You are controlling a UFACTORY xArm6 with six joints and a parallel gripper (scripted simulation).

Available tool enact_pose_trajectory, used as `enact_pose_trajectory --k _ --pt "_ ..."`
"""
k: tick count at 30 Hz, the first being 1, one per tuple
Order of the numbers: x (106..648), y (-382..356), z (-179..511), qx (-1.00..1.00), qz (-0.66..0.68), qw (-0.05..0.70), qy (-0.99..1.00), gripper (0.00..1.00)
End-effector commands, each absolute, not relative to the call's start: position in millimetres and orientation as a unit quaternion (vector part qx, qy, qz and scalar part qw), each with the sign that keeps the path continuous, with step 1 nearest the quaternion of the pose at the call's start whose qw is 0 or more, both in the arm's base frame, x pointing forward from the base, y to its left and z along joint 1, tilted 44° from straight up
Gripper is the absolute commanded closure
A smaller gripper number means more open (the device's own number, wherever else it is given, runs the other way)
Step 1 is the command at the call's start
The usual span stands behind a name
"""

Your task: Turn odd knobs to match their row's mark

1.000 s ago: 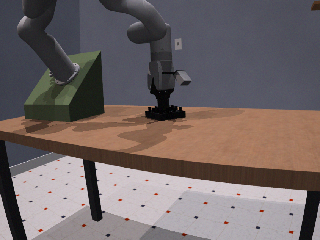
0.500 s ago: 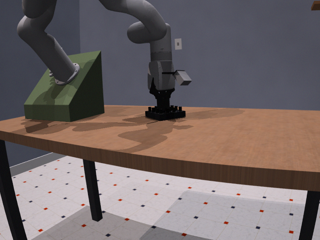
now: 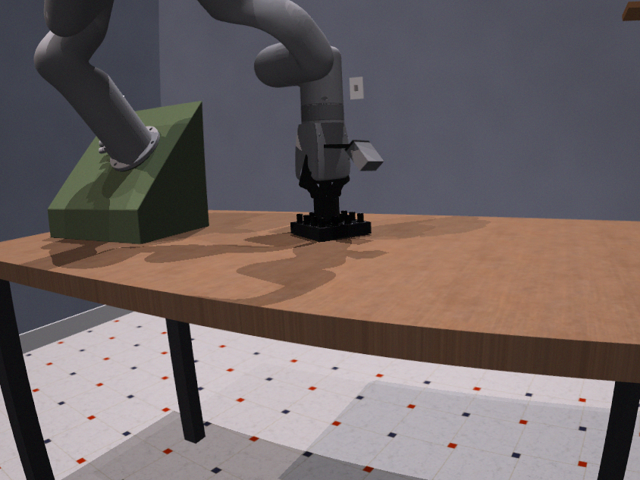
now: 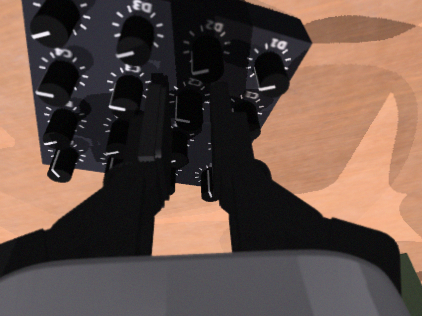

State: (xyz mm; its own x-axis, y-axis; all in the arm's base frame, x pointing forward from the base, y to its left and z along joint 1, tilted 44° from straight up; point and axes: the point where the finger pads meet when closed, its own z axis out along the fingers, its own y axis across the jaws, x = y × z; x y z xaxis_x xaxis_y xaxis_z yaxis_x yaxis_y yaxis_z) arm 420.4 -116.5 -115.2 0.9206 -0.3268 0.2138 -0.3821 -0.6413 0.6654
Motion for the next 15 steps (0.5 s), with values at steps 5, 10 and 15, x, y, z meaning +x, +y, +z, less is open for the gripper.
enact_pose_trajectory --k 5,10,15 --pt "422 -114 -113 0.905 0.038 0.375 -0.196 0.81" --pt "423 -107 -106 0.905 0.038 0.375 -0.196 0.81" --pt "424 -98 -96 0.905 0.038 0.375 -0.196 0.81"
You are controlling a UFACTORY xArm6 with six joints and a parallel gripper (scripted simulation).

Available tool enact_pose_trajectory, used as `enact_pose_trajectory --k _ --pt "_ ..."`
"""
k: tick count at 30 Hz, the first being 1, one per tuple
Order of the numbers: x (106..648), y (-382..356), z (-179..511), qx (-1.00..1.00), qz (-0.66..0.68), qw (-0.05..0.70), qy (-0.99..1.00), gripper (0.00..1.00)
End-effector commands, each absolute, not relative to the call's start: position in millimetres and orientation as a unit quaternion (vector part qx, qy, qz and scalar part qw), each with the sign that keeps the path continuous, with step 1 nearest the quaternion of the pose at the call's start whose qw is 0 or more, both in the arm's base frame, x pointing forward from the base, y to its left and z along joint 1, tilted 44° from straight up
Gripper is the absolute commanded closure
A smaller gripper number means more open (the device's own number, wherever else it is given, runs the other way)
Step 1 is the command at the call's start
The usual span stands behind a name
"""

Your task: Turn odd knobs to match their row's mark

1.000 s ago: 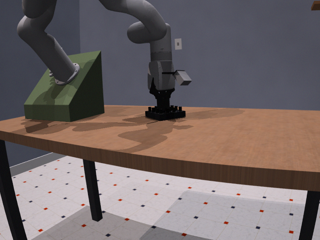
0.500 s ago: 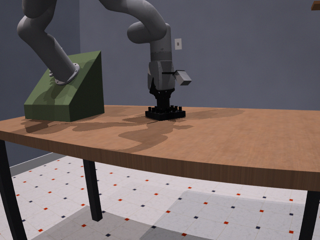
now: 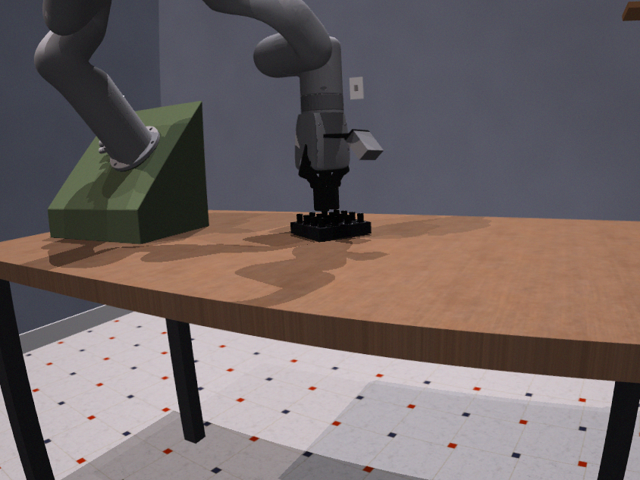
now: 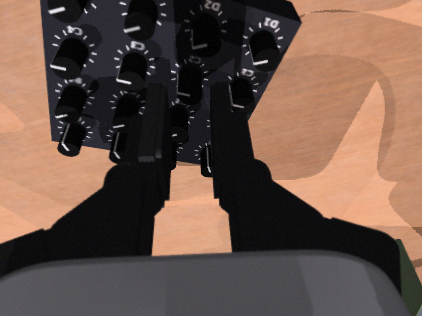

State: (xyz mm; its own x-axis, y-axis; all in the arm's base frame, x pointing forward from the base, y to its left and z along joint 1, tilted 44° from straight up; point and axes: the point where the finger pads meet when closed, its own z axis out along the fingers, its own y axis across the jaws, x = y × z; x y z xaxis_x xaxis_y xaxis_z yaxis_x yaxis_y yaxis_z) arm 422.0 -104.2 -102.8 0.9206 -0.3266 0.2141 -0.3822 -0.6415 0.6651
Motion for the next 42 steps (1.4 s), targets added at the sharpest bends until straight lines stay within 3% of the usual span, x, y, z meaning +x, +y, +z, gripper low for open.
enact_pose_trajectory --k 1,22,23,42 --pt "424 -96 -94 0.905 0.038 0.375 -0.196 0.81" --pt "425 -91 -89 0.905 0.038 0.375 -0.196 0.81" --pt "425 -91 -89 0.905 0.038 0.375 -0.196 0.00" --pt "431 -39 -36 0.905 0.039 0.375 -0.196 0.00"
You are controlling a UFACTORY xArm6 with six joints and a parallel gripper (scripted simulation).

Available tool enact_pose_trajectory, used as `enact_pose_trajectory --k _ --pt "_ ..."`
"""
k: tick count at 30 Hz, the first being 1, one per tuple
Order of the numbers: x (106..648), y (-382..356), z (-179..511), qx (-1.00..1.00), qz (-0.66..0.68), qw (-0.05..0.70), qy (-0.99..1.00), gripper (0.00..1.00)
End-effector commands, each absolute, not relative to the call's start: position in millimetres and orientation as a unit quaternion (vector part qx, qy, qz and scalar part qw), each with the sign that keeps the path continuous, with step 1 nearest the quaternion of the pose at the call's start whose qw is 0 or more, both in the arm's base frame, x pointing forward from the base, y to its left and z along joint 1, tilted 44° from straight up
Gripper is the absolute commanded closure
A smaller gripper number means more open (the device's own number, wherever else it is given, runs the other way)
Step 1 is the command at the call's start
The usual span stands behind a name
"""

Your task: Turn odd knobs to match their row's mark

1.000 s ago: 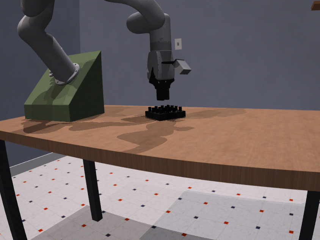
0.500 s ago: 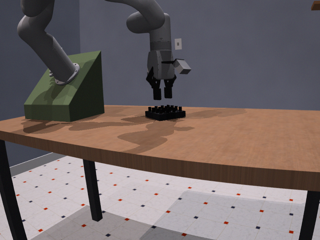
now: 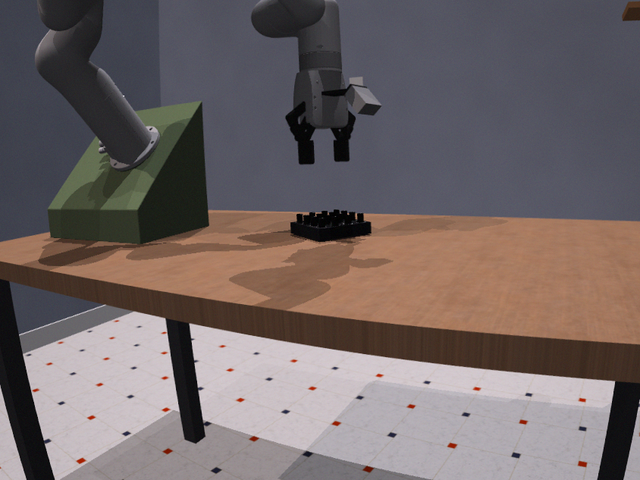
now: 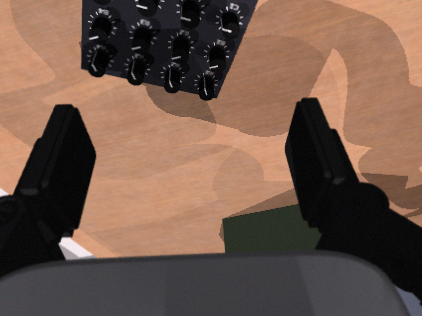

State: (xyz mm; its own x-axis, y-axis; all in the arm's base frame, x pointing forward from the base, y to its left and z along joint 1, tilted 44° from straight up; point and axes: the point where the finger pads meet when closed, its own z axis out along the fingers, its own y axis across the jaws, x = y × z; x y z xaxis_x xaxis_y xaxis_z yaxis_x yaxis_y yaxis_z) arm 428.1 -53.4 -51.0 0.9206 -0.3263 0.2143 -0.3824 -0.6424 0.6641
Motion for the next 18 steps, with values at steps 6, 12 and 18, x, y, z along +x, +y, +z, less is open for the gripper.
enact_pose_trajectory --k 6,12,18 --pt "433 -17 -13 0.905 0.039 0.375 -0.196 0.00" --pt "434 -12 -7 0.905 0.039 0.375 -0.196 0.00" --pt "434 -12 -7 0.905 0.039 0.375 -0.196 0.00"
